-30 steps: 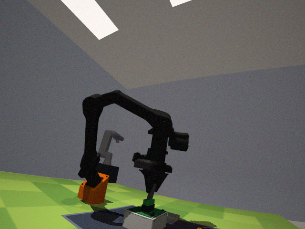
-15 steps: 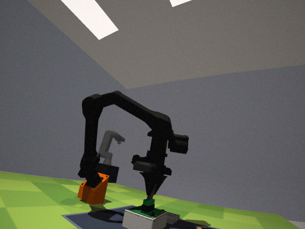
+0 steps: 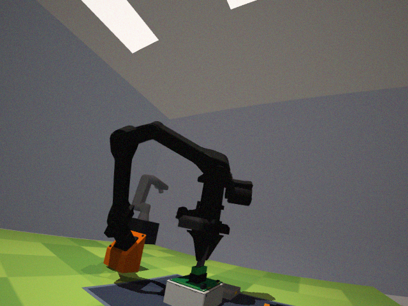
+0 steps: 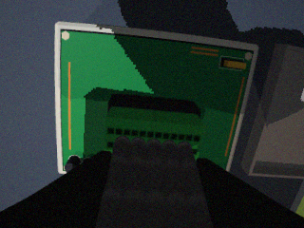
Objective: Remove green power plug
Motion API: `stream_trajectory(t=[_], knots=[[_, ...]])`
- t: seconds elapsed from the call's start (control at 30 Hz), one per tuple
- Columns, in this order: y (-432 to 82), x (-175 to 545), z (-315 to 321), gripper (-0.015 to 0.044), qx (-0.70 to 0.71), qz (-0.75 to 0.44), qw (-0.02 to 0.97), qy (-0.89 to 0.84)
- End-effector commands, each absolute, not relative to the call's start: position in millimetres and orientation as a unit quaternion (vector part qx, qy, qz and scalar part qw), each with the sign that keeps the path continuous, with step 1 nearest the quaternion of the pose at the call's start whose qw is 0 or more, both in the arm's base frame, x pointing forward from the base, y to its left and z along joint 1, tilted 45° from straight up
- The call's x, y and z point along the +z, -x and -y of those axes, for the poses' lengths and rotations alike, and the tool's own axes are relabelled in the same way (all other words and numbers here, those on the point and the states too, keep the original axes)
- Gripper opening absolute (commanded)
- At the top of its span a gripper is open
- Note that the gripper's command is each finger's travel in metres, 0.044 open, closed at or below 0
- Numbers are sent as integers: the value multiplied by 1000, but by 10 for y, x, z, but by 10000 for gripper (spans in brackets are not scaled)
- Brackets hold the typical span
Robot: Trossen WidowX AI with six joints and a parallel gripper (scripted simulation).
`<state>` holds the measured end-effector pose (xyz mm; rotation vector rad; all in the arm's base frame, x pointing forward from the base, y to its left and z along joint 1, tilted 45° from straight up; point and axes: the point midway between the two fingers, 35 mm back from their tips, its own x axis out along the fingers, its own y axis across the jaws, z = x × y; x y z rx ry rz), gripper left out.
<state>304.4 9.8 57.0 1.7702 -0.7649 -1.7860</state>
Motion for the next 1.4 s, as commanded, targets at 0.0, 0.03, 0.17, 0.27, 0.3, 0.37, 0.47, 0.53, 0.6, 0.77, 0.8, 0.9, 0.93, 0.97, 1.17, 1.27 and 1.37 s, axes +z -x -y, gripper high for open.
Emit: stream_trajectory(t=[0.0, 0.03, 0.17, 0.27, 0.3, 0.37, 0.47, 0.53, 0.6, 0.77, 0.8, 0.9, 0.93, 0.97, 1.17, 1.27, 1.37], knots=[[-3047, 632, -186, 0, -656, 281, 257, -651], [-3048, 642, -208, 0, -655, 285, 260, -650], [-3050, 649, -288, 0, -647, 304, 280, -641], [-3050, 648, -289, 0, -646, 305, 280, -641], [-3050, 665, -285, 0, -649, 299, 275, -643], [-3049, 697, -254, 0, -656, 282, 258, -651], [-3048, 756, -208, 0, -666, 254, 229, -663], [-3047, 786, -186, 0, -671, 240, 215, -668], [-3047, 801, -177, 0, -673, 233, 208, -670], [-3048, 773, -218, 0, -667, 252, 228, -663], [-3049, 758, -235, 0, -664, 261, 237, -660], [-3050, 705, -291, 0, -652, 290, 266, -648], [-3051, 688, -307, 0, -649, 299, 275, -644], [-3051, 672, -322, 0, -645, 307, 283, -640], [-3052, 658, -351, 0, -640, 319, 294, -634], [-3051, 698, -317, 0, -649, 299, 275, -644], [-3050, 762, -274, 0, -660, 270, 246, -656]])
